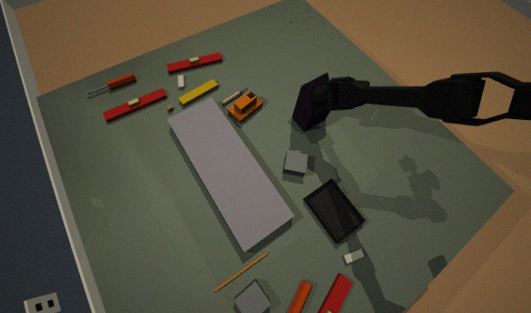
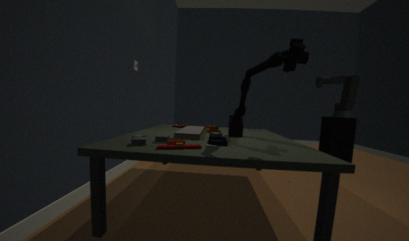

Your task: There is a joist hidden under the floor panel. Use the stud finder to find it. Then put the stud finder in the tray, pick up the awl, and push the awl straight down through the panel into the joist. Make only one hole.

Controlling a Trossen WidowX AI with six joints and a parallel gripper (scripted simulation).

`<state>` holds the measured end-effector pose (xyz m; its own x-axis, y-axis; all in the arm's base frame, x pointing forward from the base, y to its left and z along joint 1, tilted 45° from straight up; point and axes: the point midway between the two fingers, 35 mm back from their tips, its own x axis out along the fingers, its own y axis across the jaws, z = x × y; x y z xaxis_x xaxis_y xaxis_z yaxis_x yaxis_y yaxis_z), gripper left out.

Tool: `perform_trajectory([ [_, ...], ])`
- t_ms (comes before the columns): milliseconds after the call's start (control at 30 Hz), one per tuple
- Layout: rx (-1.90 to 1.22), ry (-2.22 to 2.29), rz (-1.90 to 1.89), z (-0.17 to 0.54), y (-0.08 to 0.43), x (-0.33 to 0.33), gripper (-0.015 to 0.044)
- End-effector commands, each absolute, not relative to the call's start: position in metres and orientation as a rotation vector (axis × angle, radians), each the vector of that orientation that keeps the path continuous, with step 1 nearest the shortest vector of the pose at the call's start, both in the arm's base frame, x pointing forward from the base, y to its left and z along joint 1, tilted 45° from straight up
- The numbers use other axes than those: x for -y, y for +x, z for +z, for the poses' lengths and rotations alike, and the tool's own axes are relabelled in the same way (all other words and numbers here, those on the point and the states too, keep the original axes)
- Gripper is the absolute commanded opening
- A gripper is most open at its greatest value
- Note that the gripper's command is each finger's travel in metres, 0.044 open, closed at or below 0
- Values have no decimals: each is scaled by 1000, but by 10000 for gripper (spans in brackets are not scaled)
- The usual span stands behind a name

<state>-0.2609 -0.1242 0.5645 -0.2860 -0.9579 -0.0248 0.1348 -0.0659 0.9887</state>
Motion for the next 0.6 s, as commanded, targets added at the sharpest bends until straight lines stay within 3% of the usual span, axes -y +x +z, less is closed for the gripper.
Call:
perform_trajectory([
  [0,1284,983,-1520,564,-261,123,426],
  [200,1362,895,-1657,556,-289,86,440],
  [567,1568,628,-2061,526,-334,-47,440],
])
